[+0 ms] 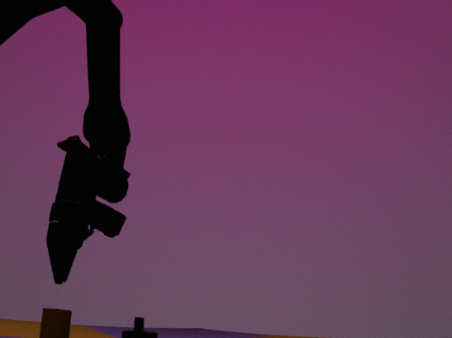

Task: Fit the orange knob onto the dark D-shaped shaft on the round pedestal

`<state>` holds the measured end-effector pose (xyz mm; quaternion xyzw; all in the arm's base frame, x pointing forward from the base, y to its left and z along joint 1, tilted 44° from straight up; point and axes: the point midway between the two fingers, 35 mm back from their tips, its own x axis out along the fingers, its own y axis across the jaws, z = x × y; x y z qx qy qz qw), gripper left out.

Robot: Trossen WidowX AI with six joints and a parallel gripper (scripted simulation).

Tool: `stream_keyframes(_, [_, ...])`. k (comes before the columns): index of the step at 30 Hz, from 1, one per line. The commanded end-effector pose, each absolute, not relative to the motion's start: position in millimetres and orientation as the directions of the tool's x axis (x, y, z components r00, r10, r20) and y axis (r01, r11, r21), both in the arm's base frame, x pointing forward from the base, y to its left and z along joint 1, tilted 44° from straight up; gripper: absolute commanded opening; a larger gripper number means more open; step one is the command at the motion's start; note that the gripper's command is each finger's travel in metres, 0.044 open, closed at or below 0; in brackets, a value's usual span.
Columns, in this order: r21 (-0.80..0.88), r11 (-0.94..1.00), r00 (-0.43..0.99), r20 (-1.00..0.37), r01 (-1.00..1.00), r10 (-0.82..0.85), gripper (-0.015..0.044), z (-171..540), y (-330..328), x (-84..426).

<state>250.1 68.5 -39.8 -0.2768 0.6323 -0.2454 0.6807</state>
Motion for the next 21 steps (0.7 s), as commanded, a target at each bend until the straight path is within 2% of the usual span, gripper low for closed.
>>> stream_keyframes(1, [-0.69, 0.724, 0.09, -0.722, -0.024, -0.686, 0.044, -46, 63, 251])
stream_keyframes(21, [-0.689, 0.724, 0.091, -0.723, -0.024, -0.685, 0.044, -71, 40, 256])
